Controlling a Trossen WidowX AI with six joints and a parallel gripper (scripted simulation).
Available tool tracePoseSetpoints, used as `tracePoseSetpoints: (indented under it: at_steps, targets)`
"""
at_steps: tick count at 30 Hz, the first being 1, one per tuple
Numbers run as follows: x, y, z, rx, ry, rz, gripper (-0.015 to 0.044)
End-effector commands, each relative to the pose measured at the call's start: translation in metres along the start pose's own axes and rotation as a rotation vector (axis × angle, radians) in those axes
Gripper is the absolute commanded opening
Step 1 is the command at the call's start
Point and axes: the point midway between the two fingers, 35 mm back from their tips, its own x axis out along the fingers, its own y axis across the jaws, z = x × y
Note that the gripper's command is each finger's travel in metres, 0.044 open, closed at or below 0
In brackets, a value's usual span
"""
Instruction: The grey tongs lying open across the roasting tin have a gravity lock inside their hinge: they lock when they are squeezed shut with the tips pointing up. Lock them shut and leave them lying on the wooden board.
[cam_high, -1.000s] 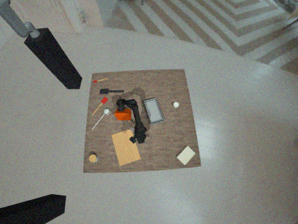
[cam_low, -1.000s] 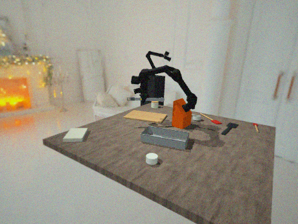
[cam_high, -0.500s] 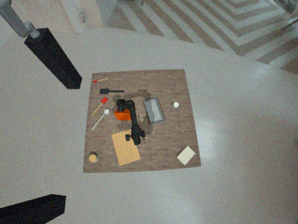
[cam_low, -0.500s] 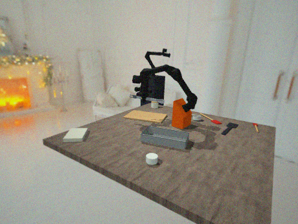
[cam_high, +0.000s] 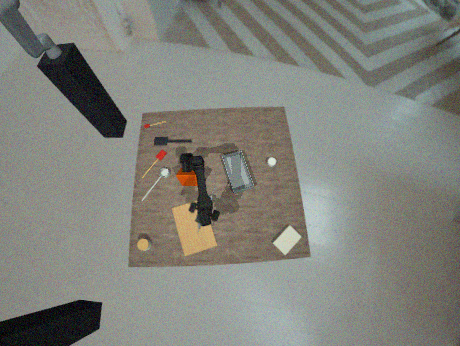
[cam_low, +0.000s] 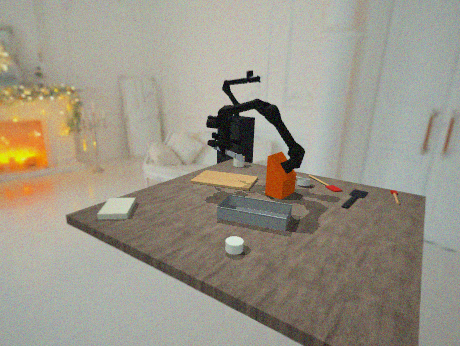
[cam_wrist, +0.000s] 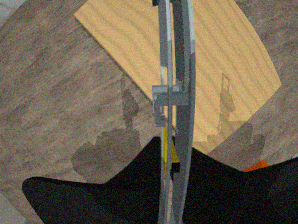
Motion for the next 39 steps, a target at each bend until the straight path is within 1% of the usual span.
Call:
tracePoseSetpoints:
  at_steps: [1,39]
  targets:
    - [0.001,-0.008,0.007,0.172,-0.003,-0.003,-0.0150]
    - [0.010,-0.072,0.047,1.637,-0.002,-0.020,-0.0150]
